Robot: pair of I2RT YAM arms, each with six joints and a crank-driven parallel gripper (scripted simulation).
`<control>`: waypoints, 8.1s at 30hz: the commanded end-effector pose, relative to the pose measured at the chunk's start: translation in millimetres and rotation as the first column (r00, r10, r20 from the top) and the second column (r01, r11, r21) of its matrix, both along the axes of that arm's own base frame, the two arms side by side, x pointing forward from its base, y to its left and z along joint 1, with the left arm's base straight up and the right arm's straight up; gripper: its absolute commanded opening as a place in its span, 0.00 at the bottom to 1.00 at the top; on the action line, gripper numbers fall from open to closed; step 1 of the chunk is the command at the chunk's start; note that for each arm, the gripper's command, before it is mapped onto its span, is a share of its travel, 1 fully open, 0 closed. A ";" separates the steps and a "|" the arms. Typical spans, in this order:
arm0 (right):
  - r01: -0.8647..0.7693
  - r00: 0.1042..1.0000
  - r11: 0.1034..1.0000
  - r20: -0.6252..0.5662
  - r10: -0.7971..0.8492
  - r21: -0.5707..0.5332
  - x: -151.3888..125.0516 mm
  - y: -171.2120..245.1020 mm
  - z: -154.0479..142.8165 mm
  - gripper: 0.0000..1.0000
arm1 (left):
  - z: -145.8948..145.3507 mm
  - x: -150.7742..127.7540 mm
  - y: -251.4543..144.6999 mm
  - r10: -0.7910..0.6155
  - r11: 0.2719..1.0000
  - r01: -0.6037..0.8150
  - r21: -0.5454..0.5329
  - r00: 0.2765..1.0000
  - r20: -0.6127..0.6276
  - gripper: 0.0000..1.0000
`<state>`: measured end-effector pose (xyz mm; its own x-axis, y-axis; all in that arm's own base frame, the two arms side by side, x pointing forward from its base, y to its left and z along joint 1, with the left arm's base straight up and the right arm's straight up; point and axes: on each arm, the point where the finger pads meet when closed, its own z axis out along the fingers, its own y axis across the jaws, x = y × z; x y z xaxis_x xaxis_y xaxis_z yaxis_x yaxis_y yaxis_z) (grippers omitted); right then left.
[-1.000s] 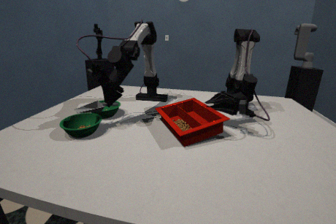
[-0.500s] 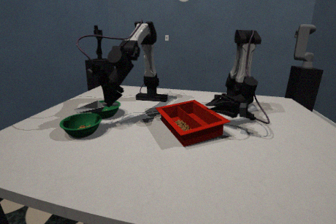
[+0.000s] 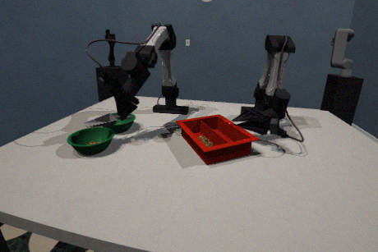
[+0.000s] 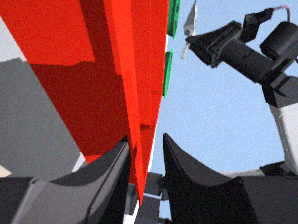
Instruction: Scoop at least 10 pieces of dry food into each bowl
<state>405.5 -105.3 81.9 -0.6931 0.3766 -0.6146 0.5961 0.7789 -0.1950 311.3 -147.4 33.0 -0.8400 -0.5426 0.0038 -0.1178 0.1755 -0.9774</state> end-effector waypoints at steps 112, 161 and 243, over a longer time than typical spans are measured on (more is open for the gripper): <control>0.015 0.996 1.000 0.091 -0.013 -0.021 8.1 -8.1 31.8 0.00 | 152.2 108.6 116.9 -0.043 0.574 -0.501 0.648 0.771 0.635 0.27; -0.428 0.901 0.888 -0.003 0.435 0.168 -31.4 71.4 1.8 0.00 | 352.9 71.6 143.0 -0.120 0.191 -0.844 0.501 0.486 0.865 0.27; -0.543 0.819 0.795 -0.040 0.573 0.270 -63.2 101.3 -63.9 0.00 | 352.9 71.7 142.9 -0.121 0.191 -0.844 0.501 0.486 0.866 0.27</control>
